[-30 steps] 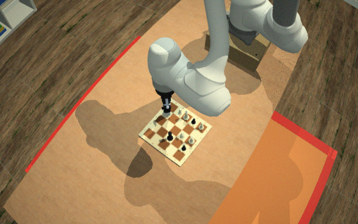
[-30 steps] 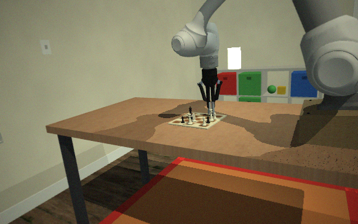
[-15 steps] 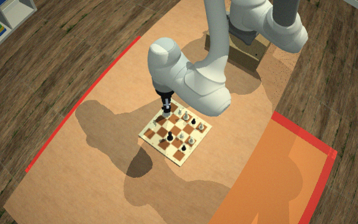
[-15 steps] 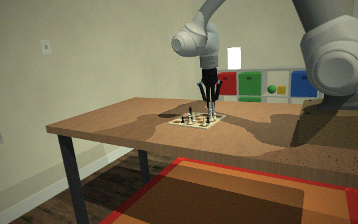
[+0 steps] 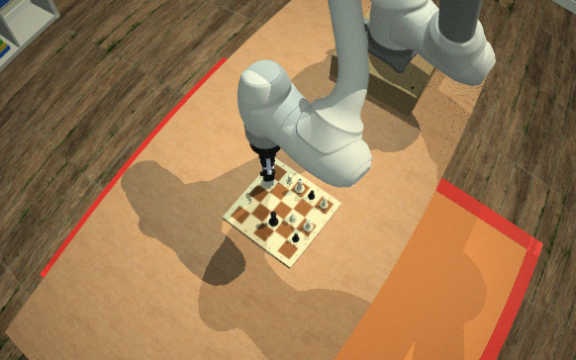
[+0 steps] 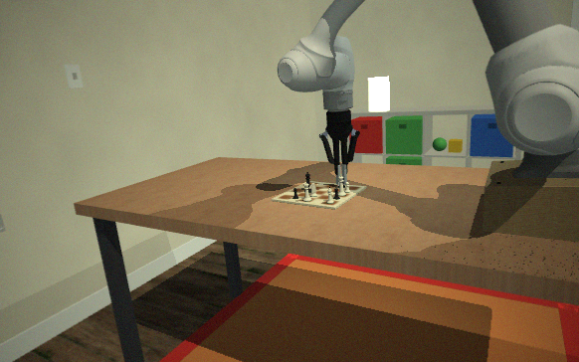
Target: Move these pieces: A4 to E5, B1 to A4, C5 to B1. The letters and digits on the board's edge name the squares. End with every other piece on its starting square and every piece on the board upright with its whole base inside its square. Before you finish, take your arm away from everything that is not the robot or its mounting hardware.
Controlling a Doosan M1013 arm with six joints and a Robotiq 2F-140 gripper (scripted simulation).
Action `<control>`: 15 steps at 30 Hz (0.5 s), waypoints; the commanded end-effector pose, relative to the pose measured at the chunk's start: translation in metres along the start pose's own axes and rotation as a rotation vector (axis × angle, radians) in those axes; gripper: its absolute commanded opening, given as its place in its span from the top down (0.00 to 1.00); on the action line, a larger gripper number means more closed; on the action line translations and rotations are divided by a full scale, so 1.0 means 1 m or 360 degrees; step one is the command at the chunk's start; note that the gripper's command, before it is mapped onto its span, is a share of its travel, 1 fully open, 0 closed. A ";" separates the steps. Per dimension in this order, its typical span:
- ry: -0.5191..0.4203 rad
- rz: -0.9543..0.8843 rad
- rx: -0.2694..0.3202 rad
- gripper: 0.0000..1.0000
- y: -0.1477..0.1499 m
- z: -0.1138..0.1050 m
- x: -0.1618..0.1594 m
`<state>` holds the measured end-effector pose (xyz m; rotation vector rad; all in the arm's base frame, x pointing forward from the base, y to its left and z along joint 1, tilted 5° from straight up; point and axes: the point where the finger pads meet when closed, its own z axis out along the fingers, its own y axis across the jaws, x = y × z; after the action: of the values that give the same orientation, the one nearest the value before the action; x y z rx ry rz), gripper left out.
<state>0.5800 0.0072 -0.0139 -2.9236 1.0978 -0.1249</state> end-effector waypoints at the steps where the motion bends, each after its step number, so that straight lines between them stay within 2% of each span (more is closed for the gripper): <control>1: 0.0000 0.0000 0.0000 0.96 0.000 0.000 0.000; 2: 0.0000 0.0000 0.0000 0.91 0.000 0.000 0.000; 6: 0.0000 0.0000 0.0000 0.91 0.000 0.000 0.000; 7: 0.0000 0.0000 0.0000 0.87 0.000 0.000 0.000; 9: 0.0000 0.0000 0.0000 0.87 0.000 0.000 0.000; 10: 0.0000 0.0000 0.0000 0.82 0.000 0.000 0.000; 15: 0.0000 0.0000 0.0000 0.78 0.000 0.000 0.000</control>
<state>0.5800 0.0072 -0.0139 -2.9236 1.0978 -0.1249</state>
